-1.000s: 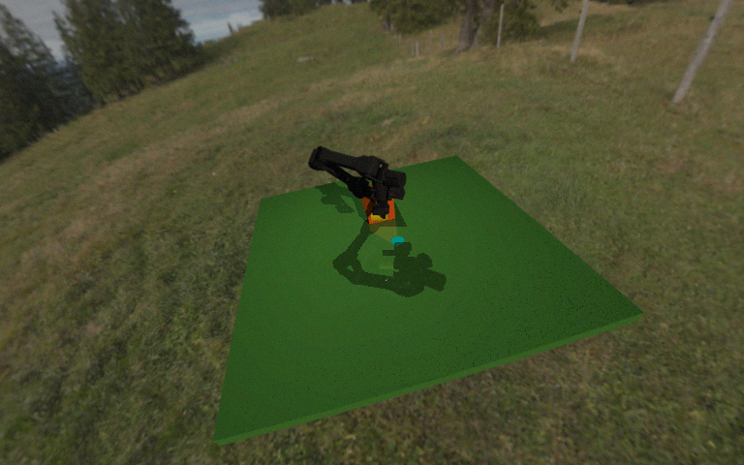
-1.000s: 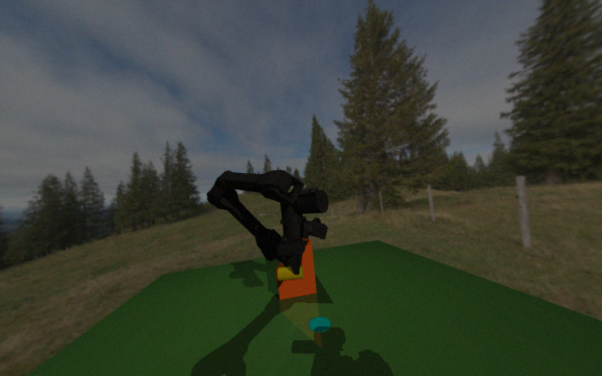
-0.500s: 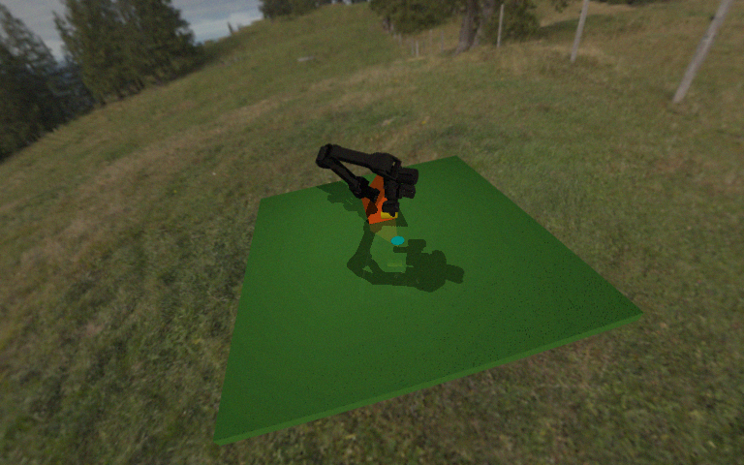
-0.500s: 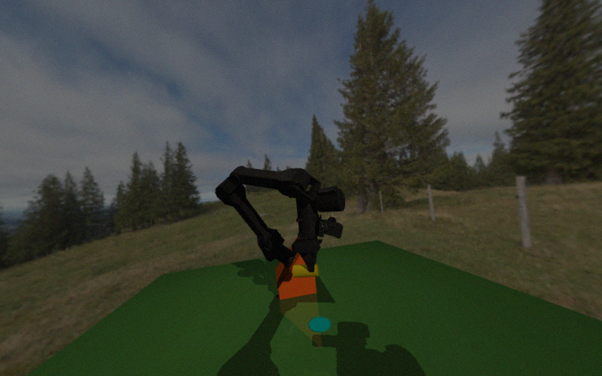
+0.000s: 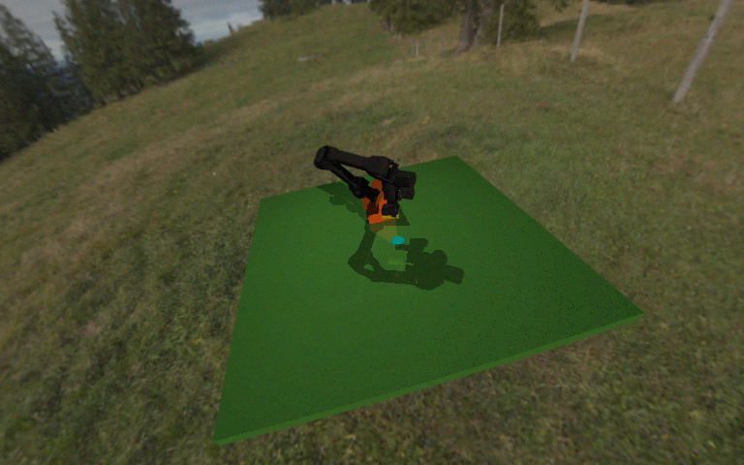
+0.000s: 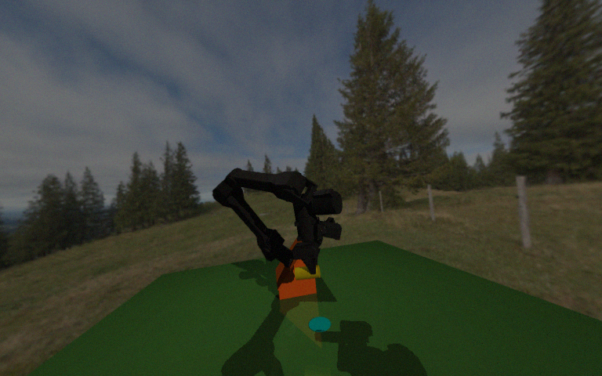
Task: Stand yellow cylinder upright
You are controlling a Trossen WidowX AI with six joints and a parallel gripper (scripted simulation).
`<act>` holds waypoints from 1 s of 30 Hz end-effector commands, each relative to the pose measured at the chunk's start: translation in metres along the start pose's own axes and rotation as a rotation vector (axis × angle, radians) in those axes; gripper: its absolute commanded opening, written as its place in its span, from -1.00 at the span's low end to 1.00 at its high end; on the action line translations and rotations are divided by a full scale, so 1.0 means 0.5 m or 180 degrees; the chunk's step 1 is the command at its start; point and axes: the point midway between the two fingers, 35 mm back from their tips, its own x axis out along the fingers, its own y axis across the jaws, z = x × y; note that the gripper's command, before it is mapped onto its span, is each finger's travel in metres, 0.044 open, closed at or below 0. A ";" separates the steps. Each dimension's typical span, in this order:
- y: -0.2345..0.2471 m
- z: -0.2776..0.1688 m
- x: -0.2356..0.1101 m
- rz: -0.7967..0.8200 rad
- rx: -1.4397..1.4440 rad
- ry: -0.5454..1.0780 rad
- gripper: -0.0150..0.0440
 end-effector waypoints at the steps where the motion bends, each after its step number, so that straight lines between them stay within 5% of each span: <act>1: 0.005 -0.004 0.006 0.0089 -0.0015 -0.0053 -0.14; 30: 0.020 -0.013 0.033 0.0582 -0.0034 -0.0543 -0.14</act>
